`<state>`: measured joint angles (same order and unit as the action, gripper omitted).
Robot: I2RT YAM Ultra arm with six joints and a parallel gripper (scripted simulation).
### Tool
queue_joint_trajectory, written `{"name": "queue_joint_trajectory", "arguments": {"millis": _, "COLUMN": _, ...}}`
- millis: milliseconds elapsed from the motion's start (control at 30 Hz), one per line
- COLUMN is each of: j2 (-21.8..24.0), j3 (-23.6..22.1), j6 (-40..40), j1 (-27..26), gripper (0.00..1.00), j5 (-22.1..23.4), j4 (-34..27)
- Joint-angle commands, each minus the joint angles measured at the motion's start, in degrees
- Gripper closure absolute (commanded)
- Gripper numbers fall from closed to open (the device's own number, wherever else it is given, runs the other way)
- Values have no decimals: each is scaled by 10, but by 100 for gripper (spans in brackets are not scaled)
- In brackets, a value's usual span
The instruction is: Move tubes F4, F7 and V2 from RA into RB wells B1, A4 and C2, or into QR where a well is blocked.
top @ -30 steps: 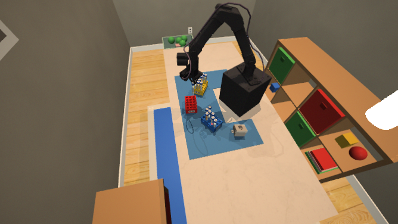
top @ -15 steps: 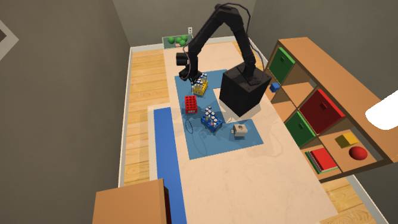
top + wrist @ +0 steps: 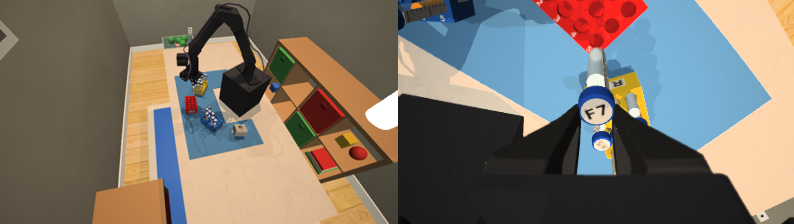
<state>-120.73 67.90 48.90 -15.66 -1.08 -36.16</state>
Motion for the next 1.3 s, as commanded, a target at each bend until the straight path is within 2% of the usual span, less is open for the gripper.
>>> {"name": "queue_joint_trajectory", "arguments": {"millis": 0, "j2": 18, "j3": -13, "j6": 2, "j1": 1, "gripper": 100, "j5": 4, "j4": -11}}
{"name": "queue_joint_trajectory", "arguments": {"millis": 100, "j2": 22, "j3": -18, "j6": 1, "j1": 3, "gripper": 100, "j5": 4, "j4": -8}}
{"name": "queue_joint_trajectory", "arguments": {"millis": 133, "j2": 21, "j3": 6, "j6": 0, "j1": 3, "gripper": 100, "j5": 4, "j4": -8}}
{"name": "queue_joint_trajectory", "arguments": {"millis": 200, "j2": 21, "j3": 6, "j6": 0, "j1": 3, "gripper": 100, "j5": 4, "j4": -8}}
{"name": "queue_joint_trajectory", "arguments": {"millis": 267, "j2": -1, "j3": 11, "j6": 0, "j1": 4, "gripper": 100, "j5": 4, "j4": -1}}
{"name": "queue_joint_trajectory", "arguments": {"millis": 367, "j2": -6, "j3": 13, "j6": -1, "j1": 5, "gripper": 100, "j5": 4, "j4": 2}}
{"name": "queue_joint_trajectory", "arguments": {"millis": 500, "j2": -8, "j3": 0, "j6": -2, "j1": 6, "gripper": 100, "j5": 4, "j4": 7}}
{"name": "queue_joint_trajectory", "arguments": {"millis": 967, "j2": -18, "j3": 19, "j6": -4, "j1": 8, "gripper": 100, "j5": 4, "j4": 12}}
{"name": "queue_joint_trajectory", "arguments": {"millis": 1267, "j2": -23, "j3": 1, "j6": -5, "j1": 8, "gripper": 100, "j5": 4, "j4": 18}}
